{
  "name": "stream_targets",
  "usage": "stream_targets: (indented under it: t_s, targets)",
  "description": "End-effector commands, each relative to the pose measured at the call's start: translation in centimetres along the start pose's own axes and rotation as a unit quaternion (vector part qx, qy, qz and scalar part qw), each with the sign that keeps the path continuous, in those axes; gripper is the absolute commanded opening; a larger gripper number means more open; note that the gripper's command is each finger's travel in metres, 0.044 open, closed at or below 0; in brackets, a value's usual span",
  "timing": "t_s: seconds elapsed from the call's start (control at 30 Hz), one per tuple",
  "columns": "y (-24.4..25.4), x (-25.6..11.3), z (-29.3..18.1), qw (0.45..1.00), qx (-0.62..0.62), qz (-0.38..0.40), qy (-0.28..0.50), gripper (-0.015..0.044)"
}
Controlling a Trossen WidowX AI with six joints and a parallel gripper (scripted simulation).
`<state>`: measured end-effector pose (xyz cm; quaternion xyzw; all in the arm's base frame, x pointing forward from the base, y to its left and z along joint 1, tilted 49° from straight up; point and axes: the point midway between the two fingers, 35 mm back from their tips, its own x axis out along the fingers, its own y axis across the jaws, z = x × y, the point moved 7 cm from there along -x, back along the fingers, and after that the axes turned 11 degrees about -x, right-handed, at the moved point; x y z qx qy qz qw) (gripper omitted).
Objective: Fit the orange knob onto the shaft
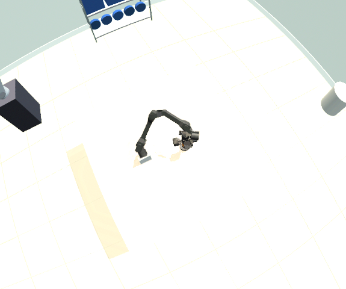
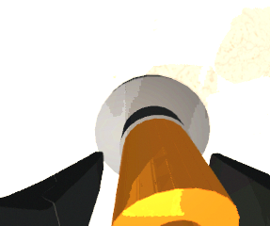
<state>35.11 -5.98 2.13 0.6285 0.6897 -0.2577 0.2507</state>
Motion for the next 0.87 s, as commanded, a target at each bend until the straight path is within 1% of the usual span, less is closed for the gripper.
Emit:
stream_targets:
  t_s: [0.0,0.07,0.33,0.4,0.63,0.7,0.83]
  targets:
    - [0.0,-0.1,0.1,1.000,0.000,0.001,0.000,0.0394]
    - [0.0,-0.1,0.1,1.000,0.000,0.001,0.000,0.0440]
    - [0.0,-0.6,0.1,1.000,-0.001,0.001,-0.001,0.0440]
    - [0.1,-2.0,0.2,1.000,-0.004,0.001,-0.004,0.0440]
    - [0.1,-8.7,0.1,1.000,-0.002,0.000,-0.004,0.0440]
    - [0.1,-9.6,0.1,1.000,0.000,0.000,-0.002,0.0440]
    - [0.1,-9.7,0.0,1.000,0.001,-0.001,-0.002,0.0440]
